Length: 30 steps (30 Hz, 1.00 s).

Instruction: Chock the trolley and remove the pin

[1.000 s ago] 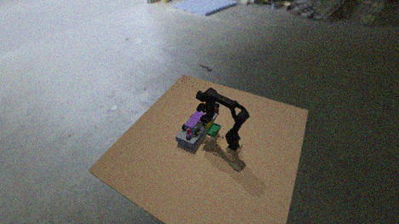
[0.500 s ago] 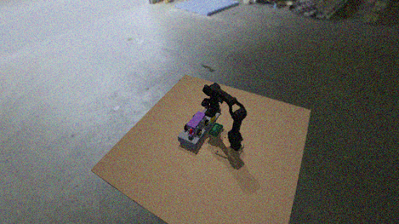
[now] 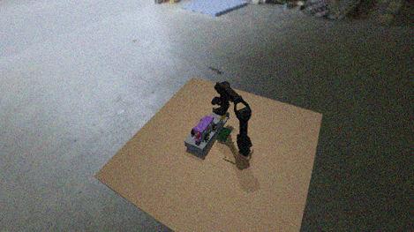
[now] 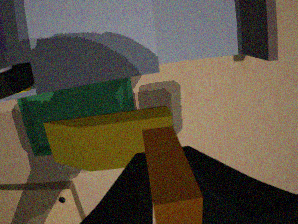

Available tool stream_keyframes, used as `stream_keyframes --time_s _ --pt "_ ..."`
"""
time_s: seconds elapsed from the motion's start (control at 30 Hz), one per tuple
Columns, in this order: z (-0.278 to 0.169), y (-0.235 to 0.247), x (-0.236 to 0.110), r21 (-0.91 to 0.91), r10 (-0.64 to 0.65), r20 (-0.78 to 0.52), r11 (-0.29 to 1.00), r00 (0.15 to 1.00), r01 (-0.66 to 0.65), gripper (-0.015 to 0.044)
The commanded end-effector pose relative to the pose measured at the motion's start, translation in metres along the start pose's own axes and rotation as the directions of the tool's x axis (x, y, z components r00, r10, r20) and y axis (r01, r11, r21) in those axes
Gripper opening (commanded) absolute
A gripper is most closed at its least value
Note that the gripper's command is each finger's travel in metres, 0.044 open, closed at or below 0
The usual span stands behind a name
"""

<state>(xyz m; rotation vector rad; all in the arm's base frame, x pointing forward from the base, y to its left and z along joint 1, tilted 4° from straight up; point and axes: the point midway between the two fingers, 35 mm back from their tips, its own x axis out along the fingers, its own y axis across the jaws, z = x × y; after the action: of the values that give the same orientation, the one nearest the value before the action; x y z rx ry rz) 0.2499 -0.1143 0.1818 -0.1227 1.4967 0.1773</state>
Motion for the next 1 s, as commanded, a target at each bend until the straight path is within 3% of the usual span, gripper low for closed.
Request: stream_keyframes --time_s 0.0,0.2,0.97 --pt "0.002 -0.007 0.002 -0.006 0.03 -0.002 1.0 1.0 -0.03 0.0" --pt "0.003 -0.011 0.002 -0.005 0.118 -0.001 0.993 0.993 -0.118 0.0" --pt "0.032 -0.013 0.022 -0.006 0.118 0.002 0.993 0.993 -0.118 0.0"
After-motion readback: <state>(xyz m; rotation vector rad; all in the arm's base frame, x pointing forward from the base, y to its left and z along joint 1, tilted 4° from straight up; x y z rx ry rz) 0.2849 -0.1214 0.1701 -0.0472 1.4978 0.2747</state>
